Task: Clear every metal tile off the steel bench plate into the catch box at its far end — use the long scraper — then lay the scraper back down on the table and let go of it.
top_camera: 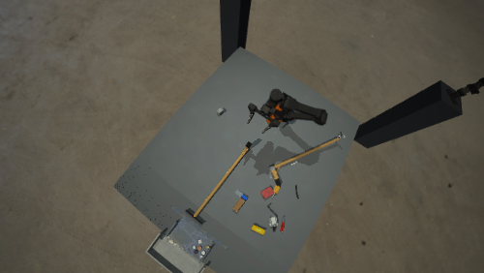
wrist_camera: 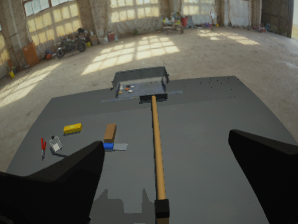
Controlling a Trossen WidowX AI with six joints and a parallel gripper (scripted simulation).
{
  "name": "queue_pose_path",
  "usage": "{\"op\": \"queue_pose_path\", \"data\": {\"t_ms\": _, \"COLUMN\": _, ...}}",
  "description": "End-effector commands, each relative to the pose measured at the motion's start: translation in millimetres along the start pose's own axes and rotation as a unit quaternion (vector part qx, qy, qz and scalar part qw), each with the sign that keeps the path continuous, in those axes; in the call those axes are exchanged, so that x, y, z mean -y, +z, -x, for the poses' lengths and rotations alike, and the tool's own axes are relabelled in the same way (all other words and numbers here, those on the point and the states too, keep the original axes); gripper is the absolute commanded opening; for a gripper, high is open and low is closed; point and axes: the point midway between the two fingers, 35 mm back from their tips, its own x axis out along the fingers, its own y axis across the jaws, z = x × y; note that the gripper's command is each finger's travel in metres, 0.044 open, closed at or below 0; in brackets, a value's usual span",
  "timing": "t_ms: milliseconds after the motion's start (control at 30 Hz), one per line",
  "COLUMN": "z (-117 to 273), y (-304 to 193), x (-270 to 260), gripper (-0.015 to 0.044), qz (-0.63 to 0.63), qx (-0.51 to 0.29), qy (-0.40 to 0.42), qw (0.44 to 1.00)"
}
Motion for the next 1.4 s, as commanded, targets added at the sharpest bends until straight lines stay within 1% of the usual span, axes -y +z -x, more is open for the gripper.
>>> {"op": "queue_pose_path", "data": {"t_ms": 0, "z": 14.9, "y": 16.2, "x": -4.9, "gripper": 0.044, "qz": 0.008, "qx": 0.024, "qy": 0.005, "qw": 1.0}}
{"op": "queue_pose_path", "data": {"t_ms": 267, "z": 48.0, "y": 41.7, "x": -14.6, "gripper": 0.044, "qz": 0.02, "qx": 0.066, "qy": 0.017, "qw": 0.997}}
{"op": "queue_pose_path", "data": {"t_ms": 400, "z": 56.4, "y": 46.8, "x": -17.7, "gripper": 0.044, "qz": 0.023, "qx": 0.075, "qy": 0.021, "qw": 0.997}}
{"op": "queue_pose_path", "data": {"t_ms": 1367, "z": 54.8, "y": 49.5, "x": -15.3, "gripper": 0.044, "qz": 0.022, "qx": 0.079, "qy": 0.019, "qw": 0.996}}
